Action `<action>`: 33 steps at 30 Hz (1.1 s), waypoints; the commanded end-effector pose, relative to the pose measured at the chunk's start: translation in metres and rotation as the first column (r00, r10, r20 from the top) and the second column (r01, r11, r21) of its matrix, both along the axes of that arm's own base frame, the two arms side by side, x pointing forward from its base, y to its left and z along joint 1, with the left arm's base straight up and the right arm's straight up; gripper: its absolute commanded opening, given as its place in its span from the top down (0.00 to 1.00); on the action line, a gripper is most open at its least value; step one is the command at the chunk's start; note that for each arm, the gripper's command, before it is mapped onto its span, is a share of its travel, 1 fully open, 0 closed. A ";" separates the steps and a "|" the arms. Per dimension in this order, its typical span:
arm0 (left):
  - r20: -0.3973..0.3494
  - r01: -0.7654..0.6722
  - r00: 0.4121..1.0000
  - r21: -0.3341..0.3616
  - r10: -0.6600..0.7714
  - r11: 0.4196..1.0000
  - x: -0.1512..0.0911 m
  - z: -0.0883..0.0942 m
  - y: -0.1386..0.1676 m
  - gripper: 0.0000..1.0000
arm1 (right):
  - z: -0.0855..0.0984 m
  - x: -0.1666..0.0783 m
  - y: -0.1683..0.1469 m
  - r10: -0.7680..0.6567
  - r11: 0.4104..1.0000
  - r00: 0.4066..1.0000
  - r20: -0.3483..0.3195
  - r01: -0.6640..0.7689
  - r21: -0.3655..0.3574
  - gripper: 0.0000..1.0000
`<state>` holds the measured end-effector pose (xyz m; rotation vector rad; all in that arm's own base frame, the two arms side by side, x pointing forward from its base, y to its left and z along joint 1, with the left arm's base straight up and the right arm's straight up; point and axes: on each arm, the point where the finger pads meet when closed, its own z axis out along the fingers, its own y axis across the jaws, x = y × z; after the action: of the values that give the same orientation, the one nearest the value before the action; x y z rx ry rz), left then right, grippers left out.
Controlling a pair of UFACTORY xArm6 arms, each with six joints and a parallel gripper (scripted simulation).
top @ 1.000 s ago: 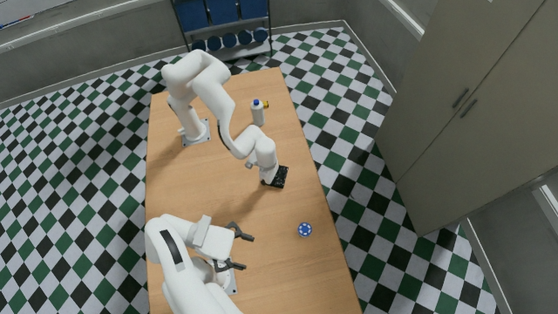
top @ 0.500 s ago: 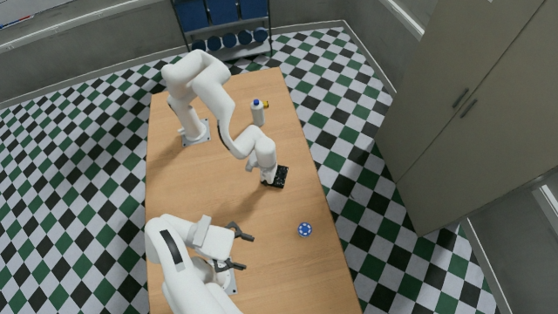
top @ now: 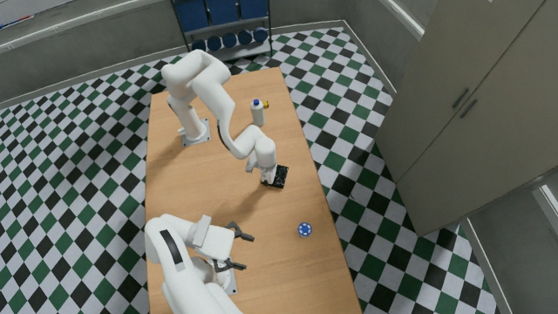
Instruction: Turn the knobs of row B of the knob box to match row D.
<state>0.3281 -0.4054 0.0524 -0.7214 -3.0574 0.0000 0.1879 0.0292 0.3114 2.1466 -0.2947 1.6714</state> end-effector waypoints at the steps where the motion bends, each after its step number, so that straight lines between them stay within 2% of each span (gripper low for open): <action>1: 0.003 -0.002 1.000 -0.004 0.002 1.000 0.001 0.002 -0.001 0.90 | 0.001 0.000 0.000 0.000 1.000 1.000 -0.001 0.000 0.002 0.00; 5: 0.003 -0.002 1.000 -0.004 0.002 1.000 0.001 0.002 -0.001 0.90 | 0.001 0.000 0.000 0.000 1.000 1.000 -0.001 0.000 0.002 0.00; 6: 0.003 -0.002 1.000 -0.004 0.002 1.000 0.001 0.002 -0.001 0.79 | 0.001 0.000 0.000 0.000 1.000 1.000 -0.001 0.000 0.002 0.00; 24: 0.003 -0.002 1.000 -0.004 0.002 1.000 0.001 0.003 -0.001 0.79 | 0.001 0.000 0.000 0.000 1.000 1.000 -0.001 0.000 0.002 0.00; 33: 0.003 -0.002 1.000 -0.004 0.002 1.000 0.001 0.025 -0.001 0.79 | 0.001 0.000 0.000 0.000 1.000 1.000 -0.001 0.000 0.002 0.00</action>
<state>0.3286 -0.4059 0.0681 -0.7188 -3.0600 0.0021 0.1879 0.0292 0.3114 2.1466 -0.2947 1.6714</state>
